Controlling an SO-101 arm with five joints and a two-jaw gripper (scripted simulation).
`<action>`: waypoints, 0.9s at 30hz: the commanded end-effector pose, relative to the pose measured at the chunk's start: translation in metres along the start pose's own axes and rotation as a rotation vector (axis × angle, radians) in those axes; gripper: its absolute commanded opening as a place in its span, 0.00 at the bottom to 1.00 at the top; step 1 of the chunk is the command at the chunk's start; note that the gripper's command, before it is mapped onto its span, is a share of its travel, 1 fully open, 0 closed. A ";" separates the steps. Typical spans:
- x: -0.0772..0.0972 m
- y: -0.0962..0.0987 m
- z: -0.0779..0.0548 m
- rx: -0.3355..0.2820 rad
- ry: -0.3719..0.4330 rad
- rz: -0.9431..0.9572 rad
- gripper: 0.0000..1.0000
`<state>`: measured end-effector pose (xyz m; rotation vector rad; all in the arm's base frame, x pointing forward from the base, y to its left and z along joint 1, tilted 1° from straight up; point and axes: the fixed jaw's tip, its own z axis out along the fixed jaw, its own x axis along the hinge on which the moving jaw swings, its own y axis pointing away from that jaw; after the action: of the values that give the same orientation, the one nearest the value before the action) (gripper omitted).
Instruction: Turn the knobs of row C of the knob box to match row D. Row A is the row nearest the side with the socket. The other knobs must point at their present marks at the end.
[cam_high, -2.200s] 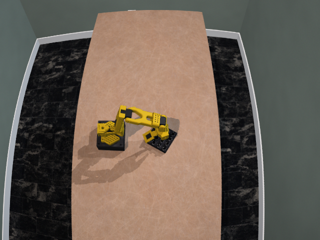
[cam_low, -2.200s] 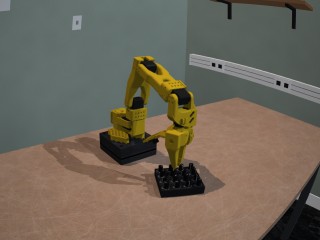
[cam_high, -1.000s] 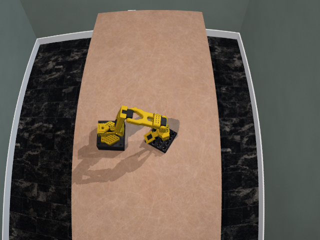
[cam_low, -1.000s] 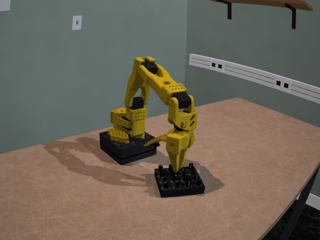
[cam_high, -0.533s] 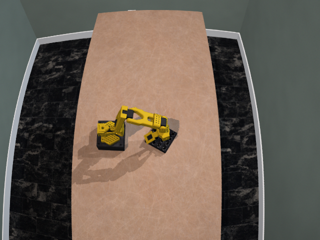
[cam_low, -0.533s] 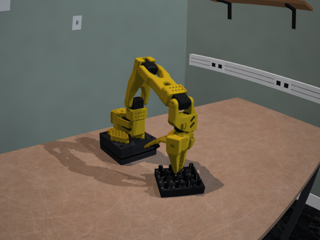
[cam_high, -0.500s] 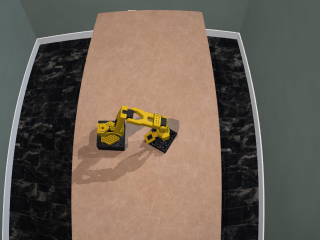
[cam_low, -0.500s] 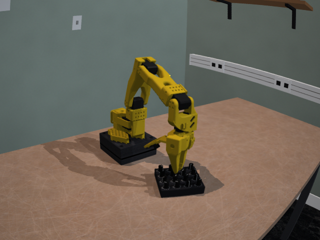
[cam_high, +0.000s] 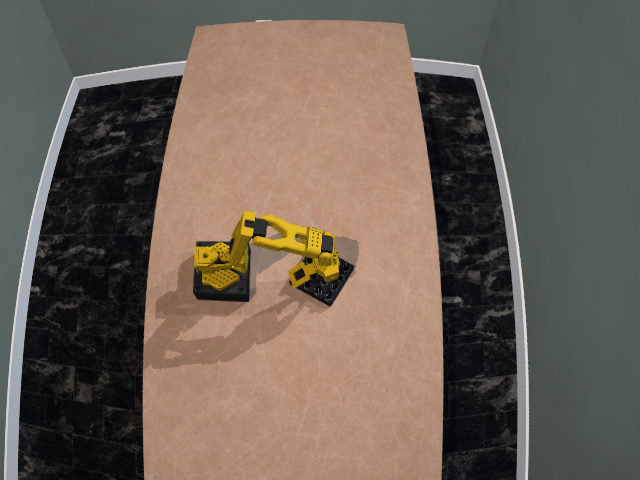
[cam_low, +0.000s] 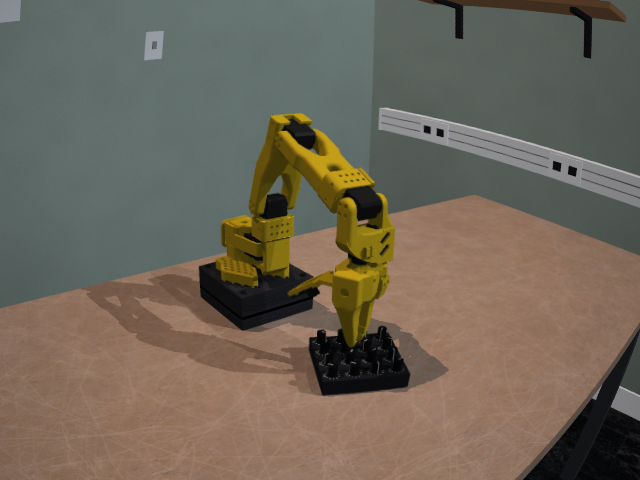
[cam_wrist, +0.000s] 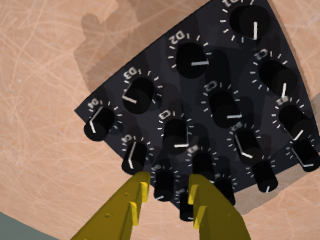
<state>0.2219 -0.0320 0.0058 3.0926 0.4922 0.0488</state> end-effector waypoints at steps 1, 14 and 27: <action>-0.005 -0.001 0.005 0.011 -0.022 -0.002 0.10; -0.010 -0.001 0.009 0.011 -0.022 -0.002 0.10; -0.008 -0.001 0.006 0.011 -0.022 -0.002 0.10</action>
<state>0.2137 -0.0325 -0.0024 3.1001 0.4933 0.0072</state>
